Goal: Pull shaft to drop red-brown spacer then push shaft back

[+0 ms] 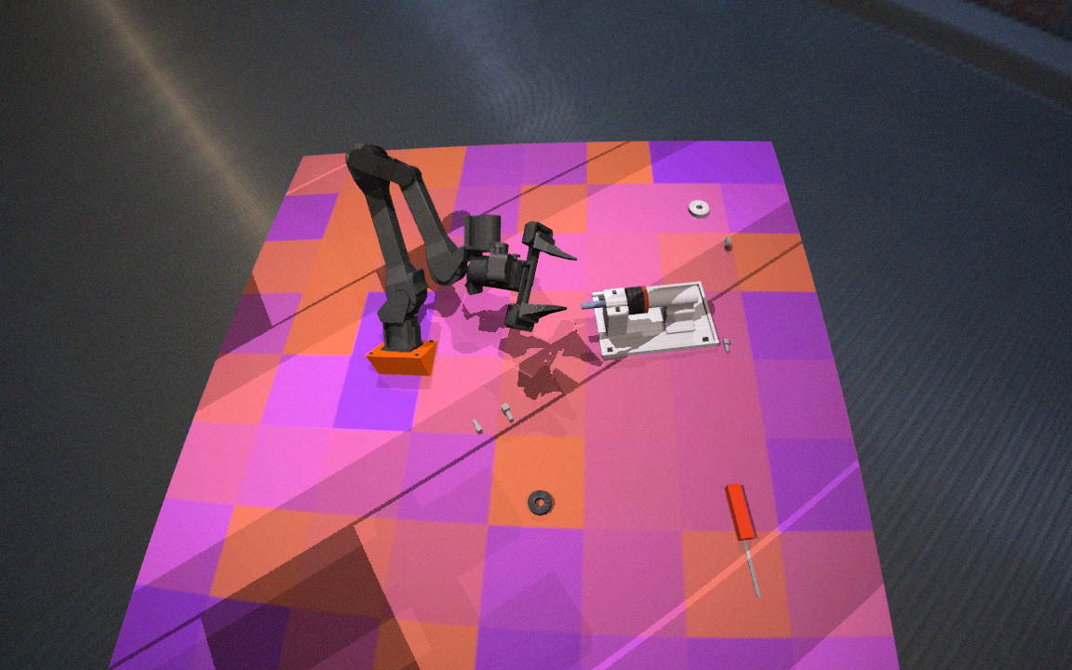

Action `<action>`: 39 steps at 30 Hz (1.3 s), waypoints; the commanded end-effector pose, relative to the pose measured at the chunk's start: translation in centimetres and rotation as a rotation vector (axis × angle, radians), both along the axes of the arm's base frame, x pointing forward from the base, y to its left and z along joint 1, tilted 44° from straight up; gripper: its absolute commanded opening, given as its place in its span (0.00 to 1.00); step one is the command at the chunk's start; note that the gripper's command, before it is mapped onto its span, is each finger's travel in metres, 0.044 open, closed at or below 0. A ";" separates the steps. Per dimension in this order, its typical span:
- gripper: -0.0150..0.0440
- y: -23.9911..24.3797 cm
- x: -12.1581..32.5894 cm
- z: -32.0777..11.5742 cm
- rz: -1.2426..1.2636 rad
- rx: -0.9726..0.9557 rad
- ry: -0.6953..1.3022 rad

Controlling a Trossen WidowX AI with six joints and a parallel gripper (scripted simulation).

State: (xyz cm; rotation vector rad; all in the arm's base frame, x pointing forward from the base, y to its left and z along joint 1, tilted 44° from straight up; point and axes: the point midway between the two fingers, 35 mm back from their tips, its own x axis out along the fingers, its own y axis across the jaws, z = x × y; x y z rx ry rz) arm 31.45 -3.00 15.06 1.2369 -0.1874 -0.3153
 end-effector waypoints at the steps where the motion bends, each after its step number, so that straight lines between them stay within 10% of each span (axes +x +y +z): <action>1: 0.98 0.0 0.1 0.0 0.004 -0.015 0.008; 18: 1.00 2.9 3.4 -3.7 0.574 -1.530 0.466; 39: 1.00 5.2 3.1 -5.1 0.935 -2.677 0.054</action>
